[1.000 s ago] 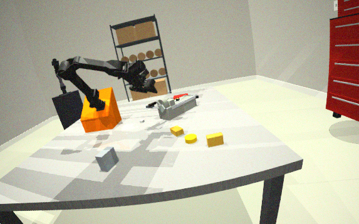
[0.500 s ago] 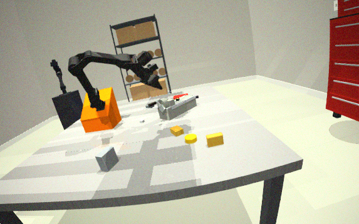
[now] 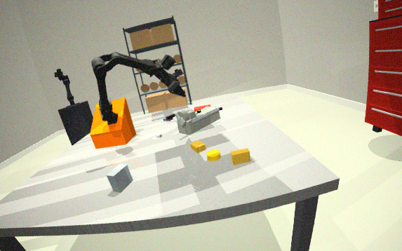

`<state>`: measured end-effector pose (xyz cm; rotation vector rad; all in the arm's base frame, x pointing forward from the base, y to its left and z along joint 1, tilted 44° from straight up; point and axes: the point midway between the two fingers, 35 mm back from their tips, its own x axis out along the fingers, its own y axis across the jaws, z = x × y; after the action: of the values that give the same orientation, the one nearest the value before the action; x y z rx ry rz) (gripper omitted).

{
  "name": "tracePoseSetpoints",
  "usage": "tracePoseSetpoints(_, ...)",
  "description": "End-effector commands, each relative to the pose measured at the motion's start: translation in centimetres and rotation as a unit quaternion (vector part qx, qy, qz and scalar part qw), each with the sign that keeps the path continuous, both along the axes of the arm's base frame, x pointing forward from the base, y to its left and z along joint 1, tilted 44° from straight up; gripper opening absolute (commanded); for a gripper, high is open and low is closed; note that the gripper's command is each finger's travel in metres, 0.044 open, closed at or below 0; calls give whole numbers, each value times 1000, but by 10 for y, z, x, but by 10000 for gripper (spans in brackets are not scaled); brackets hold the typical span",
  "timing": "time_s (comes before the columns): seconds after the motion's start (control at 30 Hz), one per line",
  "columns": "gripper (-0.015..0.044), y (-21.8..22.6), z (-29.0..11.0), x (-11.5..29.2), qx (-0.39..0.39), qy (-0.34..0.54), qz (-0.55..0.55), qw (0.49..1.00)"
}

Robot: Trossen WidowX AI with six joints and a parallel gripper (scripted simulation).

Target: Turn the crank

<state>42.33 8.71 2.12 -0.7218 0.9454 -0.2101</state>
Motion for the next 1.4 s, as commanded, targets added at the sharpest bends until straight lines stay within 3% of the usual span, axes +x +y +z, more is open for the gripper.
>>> tracePoseSetpoints(0.0, 440, -21, -24, 0, -5, -6, -16, 1000)
tracePoseSetpoints(0.8, 440, -34, -36, -1, -5, -6, -16, 1000)
tracePoseSetpoints(1.1, 440, 3, 4, -1, -4, -9, -19, 1000)
tracePoseSetpoints(1.37, 440, -27, 24, -11, -3, 75, 59, 995)
